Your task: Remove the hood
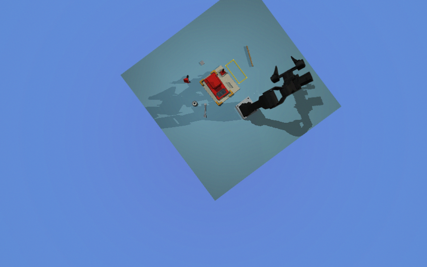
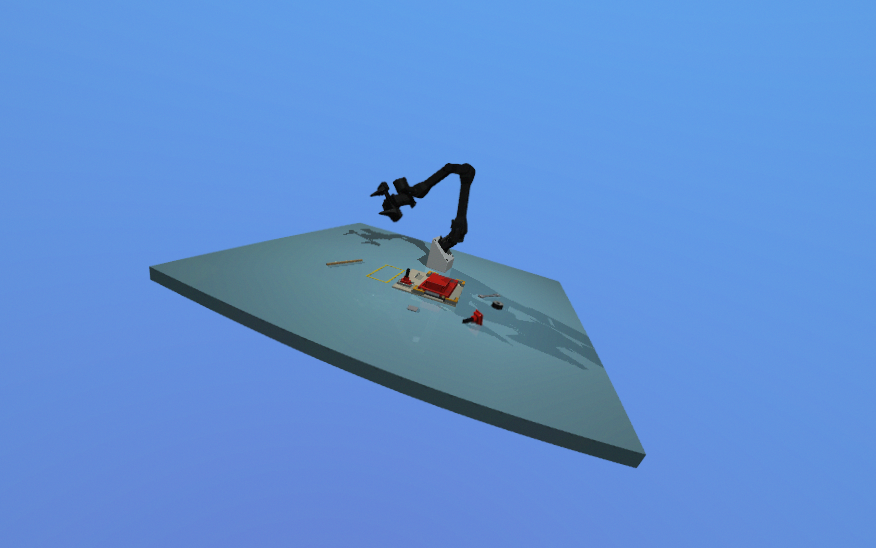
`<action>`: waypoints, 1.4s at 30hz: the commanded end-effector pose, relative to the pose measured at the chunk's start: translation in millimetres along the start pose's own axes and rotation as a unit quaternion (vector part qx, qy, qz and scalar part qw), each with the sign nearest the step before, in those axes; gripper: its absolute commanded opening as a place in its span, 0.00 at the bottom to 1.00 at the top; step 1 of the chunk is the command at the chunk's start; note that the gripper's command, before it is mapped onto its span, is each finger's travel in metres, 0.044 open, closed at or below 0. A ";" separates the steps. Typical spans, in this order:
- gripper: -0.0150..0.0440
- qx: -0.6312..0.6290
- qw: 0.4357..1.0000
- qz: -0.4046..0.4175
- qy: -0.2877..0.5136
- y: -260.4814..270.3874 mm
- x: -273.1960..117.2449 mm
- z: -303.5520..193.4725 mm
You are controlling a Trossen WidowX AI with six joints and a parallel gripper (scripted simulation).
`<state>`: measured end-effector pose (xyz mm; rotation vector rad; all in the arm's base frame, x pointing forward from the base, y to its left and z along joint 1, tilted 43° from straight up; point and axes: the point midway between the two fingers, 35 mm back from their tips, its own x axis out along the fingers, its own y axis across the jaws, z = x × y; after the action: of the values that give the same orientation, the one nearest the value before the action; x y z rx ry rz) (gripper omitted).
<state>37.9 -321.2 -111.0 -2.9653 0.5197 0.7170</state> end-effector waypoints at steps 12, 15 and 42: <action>1.00 -0.253 0.954 -0.156 -0.018 -39.1 73.3 -68.3; 1.00 -0.291 0.940 -0.179 -0.013 -47.2 81.7 -79.1; 1.00 -0.694 0.552 -0.435 0.156 -229.9 130.6 -218.9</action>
<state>307.6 -189.7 5.8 -3.5721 -2.3050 0.6039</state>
